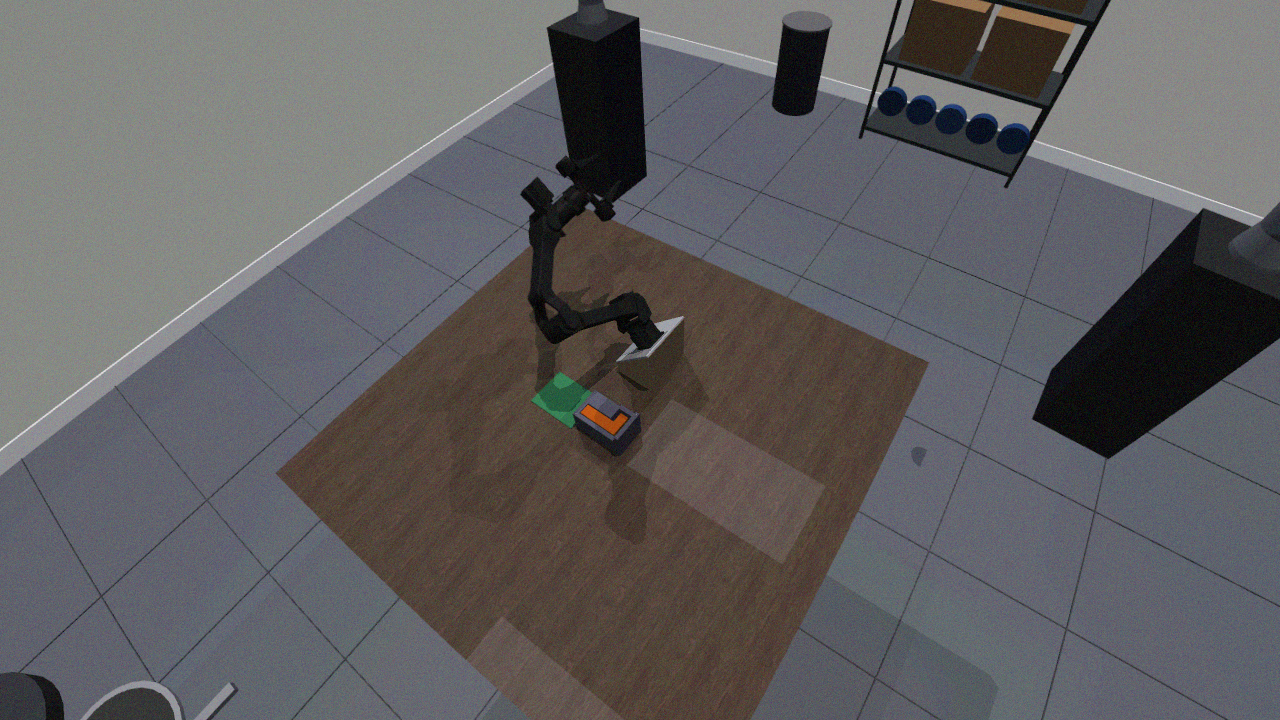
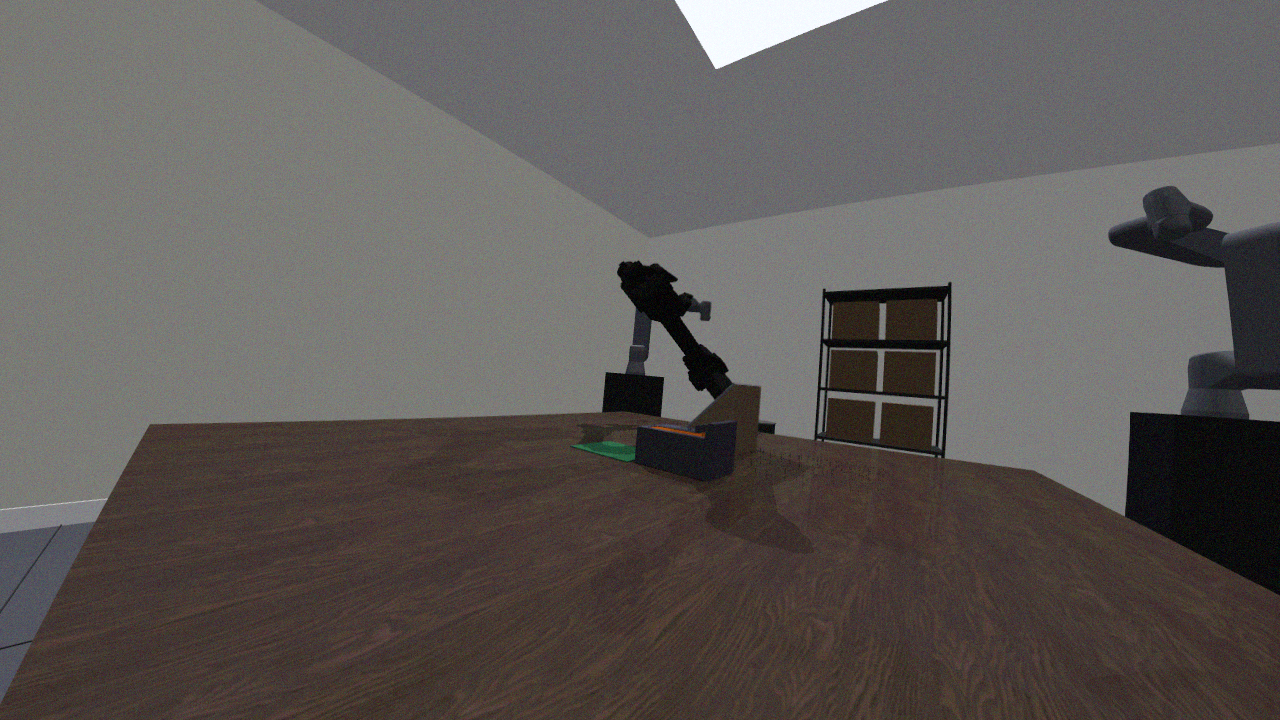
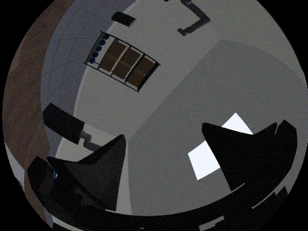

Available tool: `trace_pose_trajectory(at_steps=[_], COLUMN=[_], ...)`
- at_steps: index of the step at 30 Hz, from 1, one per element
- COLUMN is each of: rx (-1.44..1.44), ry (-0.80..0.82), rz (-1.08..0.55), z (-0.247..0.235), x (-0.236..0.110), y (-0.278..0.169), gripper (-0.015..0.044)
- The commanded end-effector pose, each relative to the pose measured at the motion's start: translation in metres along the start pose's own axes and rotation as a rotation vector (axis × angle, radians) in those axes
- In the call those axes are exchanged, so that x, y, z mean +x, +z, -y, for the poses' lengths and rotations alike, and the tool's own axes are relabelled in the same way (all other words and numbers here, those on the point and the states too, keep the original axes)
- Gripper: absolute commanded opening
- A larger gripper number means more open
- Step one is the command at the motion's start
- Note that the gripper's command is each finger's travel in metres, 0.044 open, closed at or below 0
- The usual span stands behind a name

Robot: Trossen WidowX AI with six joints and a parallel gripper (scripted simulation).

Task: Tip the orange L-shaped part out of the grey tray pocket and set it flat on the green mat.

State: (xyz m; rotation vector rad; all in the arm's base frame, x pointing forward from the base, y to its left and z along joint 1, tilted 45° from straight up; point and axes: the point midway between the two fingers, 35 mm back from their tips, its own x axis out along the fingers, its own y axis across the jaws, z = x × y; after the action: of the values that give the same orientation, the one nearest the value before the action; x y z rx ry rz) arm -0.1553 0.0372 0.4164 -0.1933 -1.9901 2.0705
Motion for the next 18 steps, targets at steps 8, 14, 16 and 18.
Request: trace_pose_trajectory(at_steps=[8,14,16,18], rx=[-0.009,0.078,0.096,0.108], ry=[0.067,0.199,0.271,0.335], rz=[0.172,0.406,0.504,0.591], z=[-0.013,-0.035,-0.047,-0.058], x=[0.008,0.006,-0.002,-0.014], y=[0.039,0.104,0.132,0.158], gripper=[0.0190,0.0180,0.0180,0.0180])
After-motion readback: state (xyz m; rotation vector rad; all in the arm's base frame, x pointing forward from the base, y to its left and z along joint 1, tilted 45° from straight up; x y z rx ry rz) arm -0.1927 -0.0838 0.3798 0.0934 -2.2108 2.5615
